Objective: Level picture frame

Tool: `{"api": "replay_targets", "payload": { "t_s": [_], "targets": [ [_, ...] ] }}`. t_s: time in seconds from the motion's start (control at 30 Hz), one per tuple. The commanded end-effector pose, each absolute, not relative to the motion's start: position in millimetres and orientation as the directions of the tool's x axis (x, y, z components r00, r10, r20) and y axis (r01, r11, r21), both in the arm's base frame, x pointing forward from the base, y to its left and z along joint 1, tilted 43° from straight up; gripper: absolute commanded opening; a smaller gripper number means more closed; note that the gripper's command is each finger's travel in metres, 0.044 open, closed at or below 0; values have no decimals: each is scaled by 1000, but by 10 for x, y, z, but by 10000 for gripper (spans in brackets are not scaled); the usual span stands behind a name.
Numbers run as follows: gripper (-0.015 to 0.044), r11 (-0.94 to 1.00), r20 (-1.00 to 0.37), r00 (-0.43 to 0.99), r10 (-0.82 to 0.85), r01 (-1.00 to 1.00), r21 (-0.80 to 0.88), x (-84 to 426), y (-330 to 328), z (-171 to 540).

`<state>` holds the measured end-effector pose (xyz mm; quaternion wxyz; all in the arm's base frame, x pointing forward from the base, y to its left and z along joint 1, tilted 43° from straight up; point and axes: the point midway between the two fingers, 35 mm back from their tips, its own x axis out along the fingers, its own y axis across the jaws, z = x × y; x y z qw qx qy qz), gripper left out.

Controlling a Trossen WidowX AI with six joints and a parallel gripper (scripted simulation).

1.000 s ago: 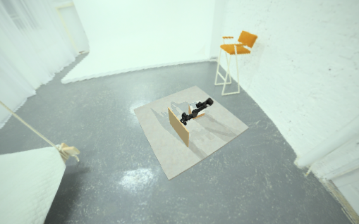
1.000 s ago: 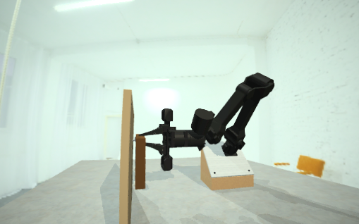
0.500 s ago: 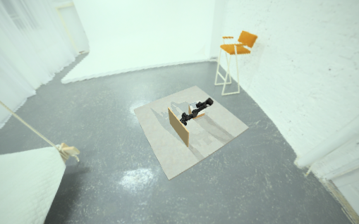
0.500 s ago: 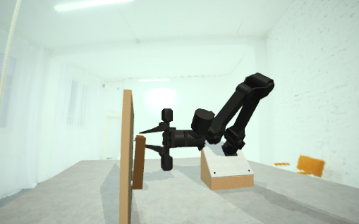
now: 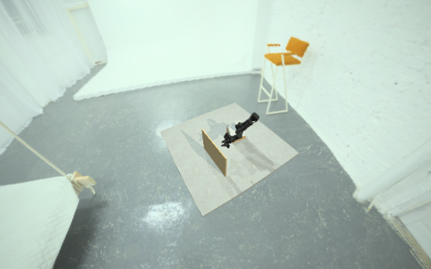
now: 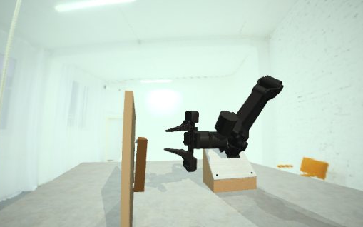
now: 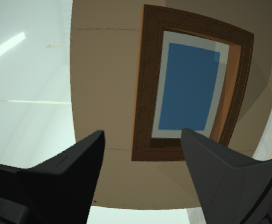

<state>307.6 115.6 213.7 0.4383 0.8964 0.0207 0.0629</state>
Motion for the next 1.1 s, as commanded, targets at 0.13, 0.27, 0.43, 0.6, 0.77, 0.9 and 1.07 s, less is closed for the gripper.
{"api": "replay_targets", "payload": {
  "t_s": [0.13,0.27,0.43,0.6,0.77,0.9,1.07],
  "targets": [
    [260,-569,83,993,86,-20,822,2791,1088,2020],
    [260,-583,87,992,89,-19,812,2736,1096,2131],
    [260,-579,86,992,88,-19,815,2477,1029,2244],
    [260,-576,84,993,87,-19,818,2229,919,2293],
    [260,-572,81,993,86,-18,820,2009,778,2279],
    [260,-571,80,993,85,-17,821,1952,734,2264],
    [260,-572,81,993,86,-17,820,1956,738,2270]
  ]
}}
